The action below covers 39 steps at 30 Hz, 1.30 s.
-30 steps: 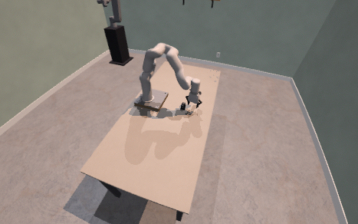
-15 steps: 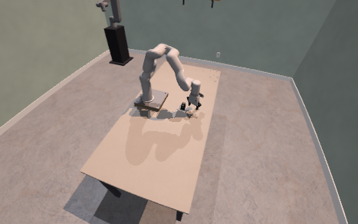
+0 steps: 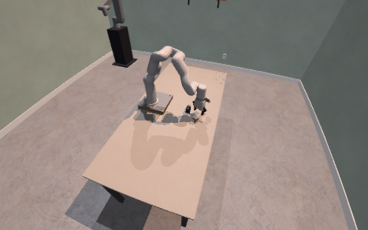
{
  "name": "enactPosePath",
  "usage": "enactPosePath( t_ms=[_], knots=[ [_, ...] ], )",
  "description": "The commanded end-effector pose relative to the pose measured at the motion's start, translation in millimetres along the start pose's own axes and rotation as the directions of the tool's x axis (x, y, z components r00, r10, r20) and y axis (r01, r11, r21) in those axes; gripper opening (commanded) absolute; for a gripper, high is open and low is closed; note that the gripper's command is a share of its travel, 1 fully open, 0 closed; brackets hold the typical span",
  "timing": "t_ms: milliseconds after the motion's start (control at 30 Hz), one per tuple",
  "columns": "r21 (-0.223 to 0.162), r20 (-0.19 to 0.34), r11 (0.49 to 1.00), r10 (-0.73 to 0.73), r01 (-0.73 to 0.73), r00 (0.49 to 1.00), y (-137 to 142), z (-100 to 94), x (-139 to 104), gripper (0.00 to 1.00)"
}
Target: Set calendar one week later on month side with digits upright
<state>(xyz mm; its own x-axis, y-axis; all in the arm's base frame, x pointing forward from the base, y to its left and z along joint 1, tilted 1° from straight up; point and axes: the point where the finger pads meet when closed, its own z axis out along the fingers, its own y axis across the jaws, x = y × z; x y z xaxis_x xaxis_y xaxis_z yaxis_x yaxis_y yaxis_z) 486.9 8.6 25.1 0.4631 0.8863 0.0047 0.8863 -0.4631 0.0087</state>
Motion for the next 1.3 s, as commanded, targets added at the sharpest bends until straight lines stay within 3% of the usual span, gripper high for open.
enactPosePath(
  t_ms=[0, 300, 1267],
  knots=[
    [-0.003, -0.002, 1.000, 0.001, -0.001, 1.000, 2, 8.8, 1, 1.00],
    [-0.003, -0.002, 1.000, 0.001, -0.001, 1.000, 2, 26.3, 1, 1.00],
    [-0.003, -0.002, 1.000, 0.001, -0.001, 1.000, 2, 26.5, 1, 1.00]
  ],
)
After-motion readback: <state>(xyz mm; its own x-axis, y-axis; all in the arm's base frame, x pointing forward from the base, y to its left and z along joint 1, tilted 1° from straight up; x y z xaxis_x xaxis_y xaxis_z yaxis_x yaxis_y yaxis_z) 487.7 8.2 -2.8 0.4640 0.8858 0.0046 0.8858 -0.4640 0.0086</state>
